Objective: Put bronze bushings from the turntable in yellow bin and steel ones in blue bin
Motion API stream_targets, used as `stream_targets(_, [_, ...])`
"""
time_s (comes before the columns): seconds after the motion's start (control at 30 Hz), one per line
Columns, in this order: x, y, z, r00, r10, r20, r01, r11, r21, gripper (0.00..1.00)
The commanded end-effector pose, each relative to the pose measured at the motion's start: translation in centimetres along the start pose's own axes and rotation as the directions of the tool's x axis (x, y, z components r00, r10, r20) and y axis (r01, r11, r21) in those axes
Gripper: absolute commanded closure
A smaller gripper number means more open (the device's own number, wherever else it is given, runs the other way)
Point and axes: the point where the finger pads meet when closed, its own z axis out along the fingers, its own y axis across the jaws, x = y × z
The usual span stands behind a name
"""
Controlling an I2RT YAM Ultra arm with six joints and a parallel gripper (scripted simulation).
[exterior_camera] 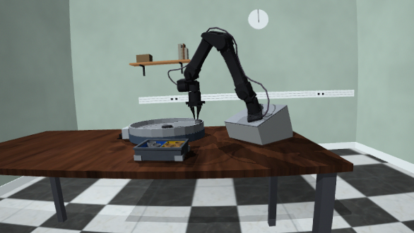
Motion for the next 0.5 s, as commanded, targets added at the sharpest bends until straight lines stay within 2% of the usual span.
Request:
stream_targets(0.0, [-1.0,1.5,-1.4,0.999,-0.012,0.052,0.015,0.999,-0.048,0.86])
stream_targets(0.33, [-1.0,1.5,-1.4,0.999,-0.013,0.053,0.015,0.999,-0.049,0.86])
stream_targets(0.4, [-0.9,1.4,-0.9,0.999,-0.010,0.044,0.011,0.999,-0.038,0.86])
stream_targets(0.47, [-0.5,0.7,0.3,1.000,-0.003,0.020,0.003,1.000,-0.009,0.86])
